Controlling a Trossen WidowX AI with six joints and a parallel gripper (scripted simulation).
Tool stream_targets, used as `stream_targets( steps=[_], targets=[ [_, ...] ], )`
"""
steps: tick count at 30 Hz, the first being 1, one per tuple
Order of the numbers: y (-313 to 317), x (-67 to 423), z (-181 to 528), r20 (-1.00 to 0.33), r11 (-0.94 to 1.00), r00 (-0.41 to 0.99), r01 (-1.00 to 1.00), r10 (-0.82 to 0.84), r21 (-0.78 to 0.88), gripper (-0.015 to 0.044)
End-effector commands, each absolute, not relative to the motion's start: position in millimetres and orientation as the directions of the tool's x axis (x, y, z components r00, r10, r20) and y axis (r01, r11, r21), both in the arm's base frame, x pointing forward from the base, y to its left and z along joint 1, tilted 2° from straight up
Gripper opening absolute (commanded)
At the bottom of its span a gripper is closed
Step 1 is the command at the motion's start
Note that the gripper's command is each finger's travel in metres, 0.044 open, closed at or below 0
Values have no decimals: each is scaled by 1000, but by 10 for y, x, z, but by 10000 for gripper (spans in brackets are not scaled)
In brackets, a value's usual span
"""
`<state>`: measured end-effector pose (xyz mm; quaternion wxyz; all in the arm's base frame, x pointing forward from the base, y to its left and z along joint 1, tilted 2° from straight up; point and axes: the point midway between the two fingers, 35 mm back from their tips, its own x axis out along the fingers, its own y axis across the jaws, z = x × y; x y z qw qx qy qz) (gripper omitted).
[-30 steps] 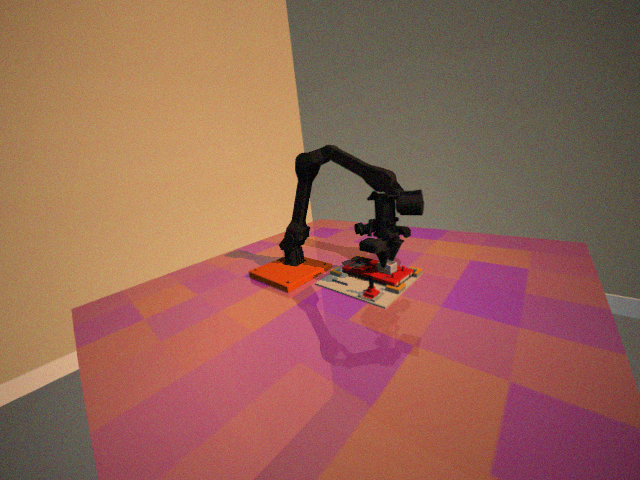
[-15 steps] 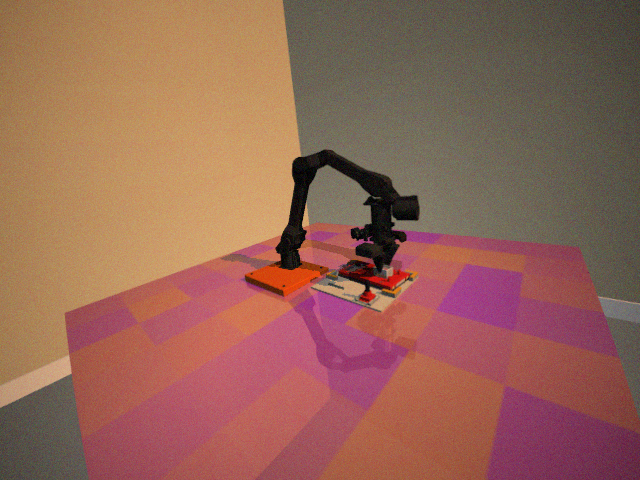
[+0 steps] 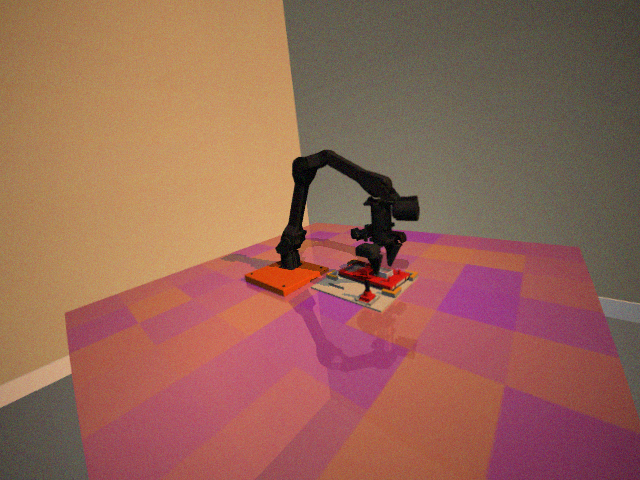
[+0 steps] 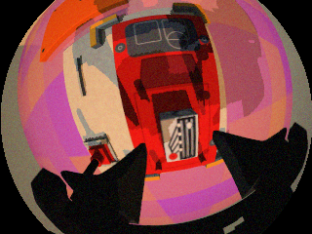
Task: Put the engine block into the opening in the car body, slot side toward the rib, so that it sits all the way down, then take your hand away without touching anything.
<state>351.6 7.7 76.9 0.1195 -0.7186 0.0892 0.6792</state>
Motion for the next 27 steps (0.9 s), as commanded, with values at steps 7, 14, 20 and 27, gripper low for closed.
stream_targets(
  steps=[7,14,20,27],
  targets=[
    [79,3517,770,-997,-956,62,-290,35,-52,440],
    [79,3515,799,-997,-955,61,-291,35,-52,440],
    [80,3505,901,-998,-954,59,-296,36,-52,440],
    [80,3505,901,-998,-954,59,-296,36,-52,309]
  ],
)
